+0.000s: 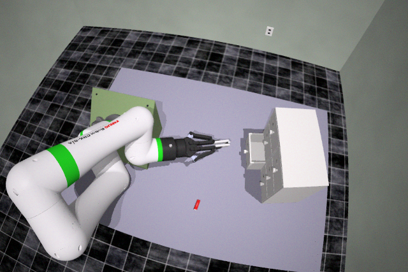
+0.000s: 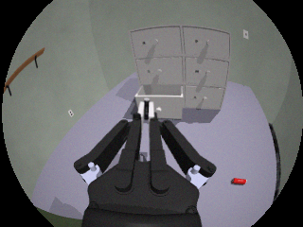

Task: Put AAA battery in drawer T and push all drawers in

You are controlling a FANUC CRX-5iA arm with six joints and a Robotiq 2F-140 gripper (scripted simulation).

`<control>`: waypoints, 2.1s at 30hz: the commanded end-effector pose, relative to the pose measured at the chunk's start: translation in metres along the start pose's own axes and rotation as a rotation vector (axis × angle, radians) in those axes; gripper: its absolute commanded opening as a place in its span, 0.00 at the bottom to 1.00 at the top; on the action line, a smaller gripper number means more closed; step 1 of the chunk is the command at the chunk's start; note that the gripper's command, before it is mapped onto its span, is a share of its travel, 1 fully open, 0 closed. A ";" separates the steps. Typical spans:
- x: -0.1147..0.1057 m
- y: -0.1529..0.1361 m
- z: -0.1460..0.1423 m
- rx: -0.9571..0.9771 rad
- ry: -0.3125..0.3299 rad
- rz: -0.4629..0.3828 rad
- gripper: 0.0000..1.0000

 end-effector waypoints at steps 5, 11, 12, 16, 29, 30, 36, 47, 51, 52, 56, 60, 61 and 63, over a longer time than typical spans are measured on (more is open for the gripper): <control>0.034 0.009 0.020 -0.086 -0.254 -0.102 0.03; 0.039 0.010 0.021 -0.086 -0.254 -0.102 0.03; 0.039 0.010 0.021 -0.086 -0.254 -0.102 0.03; 0.043 0.012 0.023 -0.086 -0.254 -0.102 0.03; 0.047 0.013 0.024 -0.086 -0.254 -0.102 0.03; 0.047 0.013 0.024 -0.086 -0.254 -0.102 0.03; 0.052 0.014 0.025 -0.086 -0.254 -0.102 0.03; 0.056 0.015 0.027 -0.086 -0.254 -0.102 0.03; 0.060 0.016 0.028 -0.086 -0.254 -0.102 0.03; 0.060 0.016 0.028 -0.086 -0.254 -0.102 0.03; 0.060 0.016 0.028 -0.086 -0.254 -0.102 0.03; 0.064 0.017 0.029 -0.086 -0.254 -0.102 0.03; 0.064 0.017 0.029 -0.086 -0.254 -0.102 0.03; 0.064 0.017 0.029 -0.086 -0.254 -0.102 0.03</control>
Point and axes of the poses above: the point where the finger pads meet when closed, its own x axis out along the fingers, its own z axis across the jaws, y = z × x, the point moved 3 cm from there along -x, back along the fingers, and after that the axes turned 13 degrees about -x, right-handed, at the moved point
